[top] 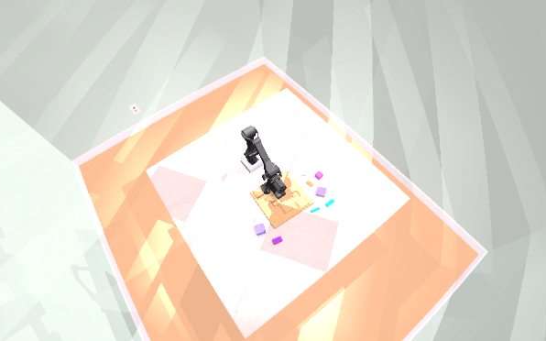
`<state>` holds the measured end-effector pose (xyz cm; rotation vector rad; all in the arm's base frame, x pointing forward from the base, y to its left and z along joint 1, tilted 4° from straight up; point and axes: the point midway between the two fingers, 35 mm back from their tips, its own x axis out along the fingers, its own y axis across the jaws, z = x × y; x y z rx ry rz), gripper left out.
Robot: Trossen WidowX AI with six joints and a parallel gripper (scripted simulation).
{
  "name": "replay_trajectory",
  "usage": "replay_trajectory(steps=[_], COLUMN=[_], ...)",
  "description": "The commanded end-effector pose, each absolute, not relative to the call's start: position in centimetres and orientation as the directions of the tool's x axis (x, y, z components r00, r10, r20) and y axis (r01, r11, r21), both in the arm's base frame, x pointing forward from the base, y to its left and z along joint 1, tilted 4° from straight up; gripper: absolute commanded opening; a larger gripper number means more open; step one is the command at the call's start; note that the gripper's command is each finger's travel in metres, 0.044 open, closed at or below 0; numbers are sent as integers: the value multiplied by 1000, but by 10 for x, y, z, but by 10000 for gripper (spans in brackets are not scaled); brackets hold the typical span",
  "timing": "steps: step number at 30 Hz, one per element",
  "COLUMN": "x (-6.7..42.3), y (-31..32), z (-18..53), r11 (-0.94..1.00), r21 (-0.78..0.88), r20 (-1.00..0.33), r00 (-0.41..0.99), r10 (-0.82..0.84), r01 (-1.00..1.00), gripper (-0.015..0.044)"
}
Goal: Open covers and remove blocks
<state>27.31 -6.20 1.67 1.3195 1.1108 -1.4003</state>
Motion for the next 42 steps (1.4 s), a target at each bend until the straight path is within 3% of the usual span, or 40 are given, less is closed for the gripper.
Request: replay_trajectory(steps=[1, 42], x=[272, 272], y=[-62, -62], z=[16, 15], r11=[-263, -754], r21=[-34, -8], r20=[-999, -999], r00=[-42, -43], r10=[-27, -27], r01=[964, 656], gripper=[144, 144])
